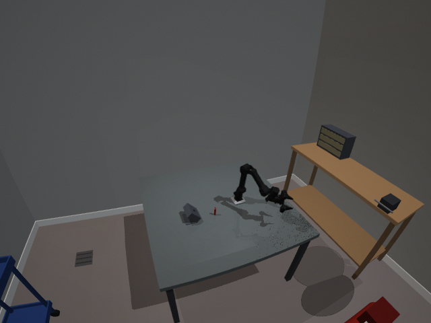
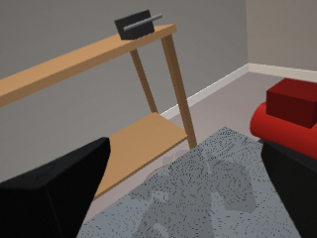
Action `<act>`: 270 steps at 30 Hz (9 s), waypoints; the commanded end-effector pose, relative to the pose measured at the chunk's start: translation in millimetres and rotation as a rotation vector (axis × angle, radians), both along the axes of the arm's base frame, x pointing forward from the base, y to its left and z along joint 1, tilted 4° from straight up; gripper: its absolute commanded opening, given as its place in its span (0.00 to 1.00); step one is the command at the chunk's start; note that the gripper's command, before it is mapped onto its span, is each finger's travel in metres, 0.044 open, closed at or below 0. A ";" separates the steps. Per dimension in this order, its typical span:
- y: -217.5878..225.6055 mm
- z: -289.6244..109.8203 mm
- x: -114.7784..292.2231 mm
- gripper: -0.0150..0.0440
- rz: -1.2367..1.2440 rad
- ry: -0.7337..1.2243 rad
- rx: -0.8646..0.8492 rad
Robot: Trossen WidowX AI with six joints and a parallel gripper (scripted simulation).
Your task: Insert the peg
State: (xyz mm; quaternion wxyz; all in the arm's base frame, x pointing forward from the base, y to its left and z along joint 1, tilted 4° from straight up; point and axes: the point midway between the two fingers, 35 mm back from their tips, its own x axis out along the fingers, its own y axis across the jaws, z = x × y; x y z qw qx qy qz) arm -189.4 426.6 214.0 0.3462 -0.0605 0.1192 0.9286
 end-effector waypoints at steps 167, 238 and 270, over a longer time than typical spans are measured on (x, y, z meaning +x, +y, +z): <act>-346.2 -124.7 474.7 1.00 0.422 -1.372 -0.574; -346.8 -45.2 477.4 0.25 0.431 -1.449 -0.584; -356.4 -37.1 498.2 0.25 0.462 -1.729 -0.643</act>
